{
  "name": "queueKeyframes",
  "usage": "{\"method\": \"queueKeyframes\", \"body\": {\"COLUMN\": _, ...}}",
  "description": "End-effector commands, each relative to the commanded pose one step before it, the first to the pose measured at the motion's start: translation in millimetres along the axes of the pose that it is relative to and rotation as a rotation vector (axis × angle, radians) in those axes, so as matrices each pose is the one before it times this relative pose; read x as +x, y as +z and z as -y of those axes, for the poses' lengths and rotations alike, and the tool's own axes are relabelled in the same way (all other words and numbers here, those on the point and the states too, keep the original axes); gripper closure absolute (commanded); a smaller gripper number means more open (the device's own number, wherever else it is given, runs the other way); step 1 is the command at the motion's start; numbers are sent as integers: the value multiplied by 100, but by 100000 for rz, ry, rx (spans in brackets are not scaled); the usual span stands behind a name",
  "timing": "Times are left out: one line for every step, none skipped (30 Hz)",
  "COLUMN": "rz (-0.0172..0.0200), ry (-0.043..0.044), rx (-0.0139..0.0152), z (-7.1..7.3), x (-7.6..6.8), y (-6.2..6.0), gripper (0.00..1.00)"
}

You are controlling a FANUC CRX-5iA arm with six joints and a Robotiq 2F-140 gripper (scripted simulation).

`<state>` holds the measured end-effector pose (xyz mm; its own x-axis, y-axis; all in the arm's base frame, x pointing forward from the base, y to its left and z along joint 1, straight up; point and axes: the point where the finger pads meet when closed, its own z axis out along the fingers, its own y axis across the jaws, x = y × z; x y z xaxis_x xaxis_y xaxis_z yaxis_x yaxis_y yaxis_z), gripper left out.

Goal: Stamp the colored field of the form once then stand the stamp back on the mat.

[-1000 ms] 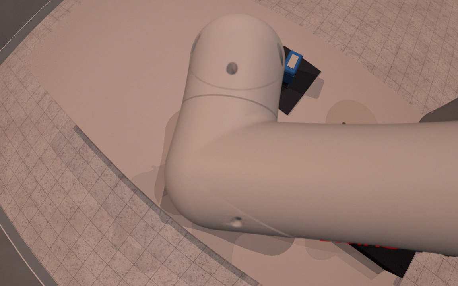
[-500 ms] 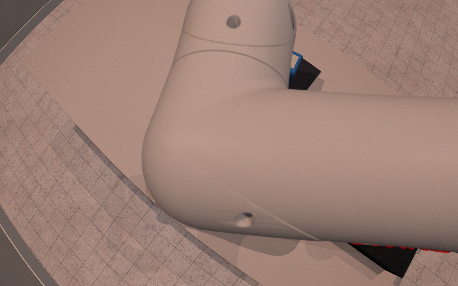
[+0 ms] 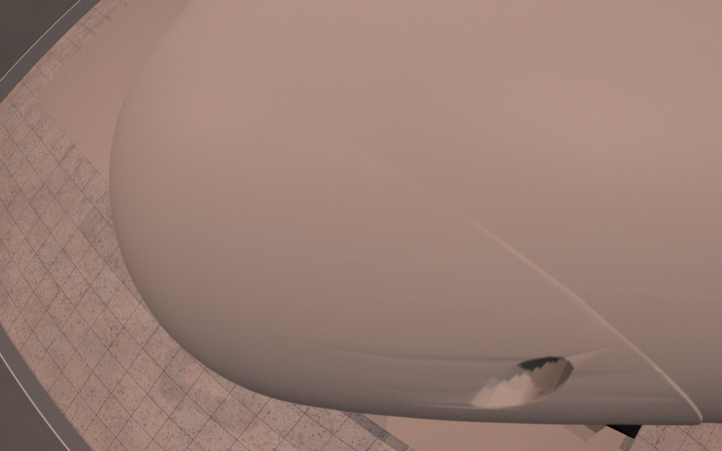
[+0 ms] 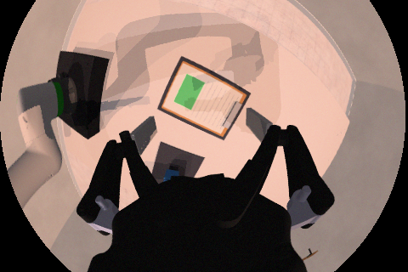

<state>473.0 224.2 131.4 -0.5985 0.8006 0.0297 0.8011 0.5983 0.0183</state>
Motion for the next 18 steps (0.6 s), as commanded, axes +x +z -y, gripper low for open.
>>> {"method": "queueKeyframes", "body": {"rz": 3717, "ry": 27533, "rx": 1847, "z": 7, "x": 16, "y": -319, "gripper": 49}}
{"method": "queueKeyframes", "body": {"rz": 0, "ry": 0, "rx": 0, "z": 0, "x": 0, "y": 0, "gripper": 49}}
{"method": "queueKeyframes", "body": {"rz": 0, "ry": 0, "rx": 0, "z": 0, "x": 0, "y": 0, "gripper": 49}}
{"method": "queueKeyframes", "body": {"rz": 2, "ry": 4, "rx": 1, "z": 7, "x": -42, "y": 7, "gripper": 49}}
{"method": "queueKeyframes", "body": {"rz": 5, "ry": 10, "rx": 3, "z": 18, "x": -109, "y": 18, "gripper": 49}}
{"method": "queueKeyframes", "body": {"rz": 8, "ry": 17, "rx": 5, "z": 34, "x": -200, "y": 33, "gripper": 49}}
{"method": "queueKeyframes", "body": {"rz": 5, "ry": 11, "rx": 3, "z": 53, "x": -307, "y": 51, "gripper": 49}}
{"method": "queueKeyframes", "body": {"rz": 0, "ry": 0, "rx": 0, "z": 73, "x": -427, "y": 71, "gripper": 49}}
{"method": "queueKeyframes", "body": {"rz": 0, "ry": 0, "rx": 0, "z": 95, "x": -554, "y": 92, "gripper": 49}}
{"method": "queueKeyframes", "body": {"rz": 0, "ry": 0, "rx": 0, "z": 118, "x": -685, "y": 114, "gripper": 49}}
{"method": "queueKeyframes", "body": {"rz": 0, "ry": 0, "rx": 0, "z": 139, "x": -812, "y": 135, "gripper": 49}}
{"method": "queueKeyframes", "body": {"rz": 0, "ry": 0, "rx": 0, "z": 160, "x": -935, "y": 156, "gripper": 49}}
{"method": "queueKeyframes", "body": {"rz": 0, "ry": 0, "rx": 0, "z": 179, "x": -1047, "y": 174, "gripper": 49}}
{"method": "queueKeyframes", "body": {"rz": 0, "ry": 0, "rx": 0, "z": 197, "x": -1149, "y": 191, "gripper": 49}}
{"method": "queueKeyframes", "body": {"rz": 0, "ry": 0, "rx": 0, "z": 211, "x": -1238, "y": 206, "gripper": 49}}
{"method": "queueKeyframes", "body": {"rz": 0, "ry": 0, "rx": 0, "z": 225, "x": -1312, "y": 218, "gripper": 49}}
{"method": "queueKeyframes", "body": {"rz": 0, "ry": 0, "rx": 0, "z": 235, "x": -1372, "y": 228, "gripper": 49}}
{"method": "queueKeyframes", "body": {"rz": 0, "ry": 0, "rx": 0, "z": 243, "x": -1417, "y": 236, "gripper": 49}}
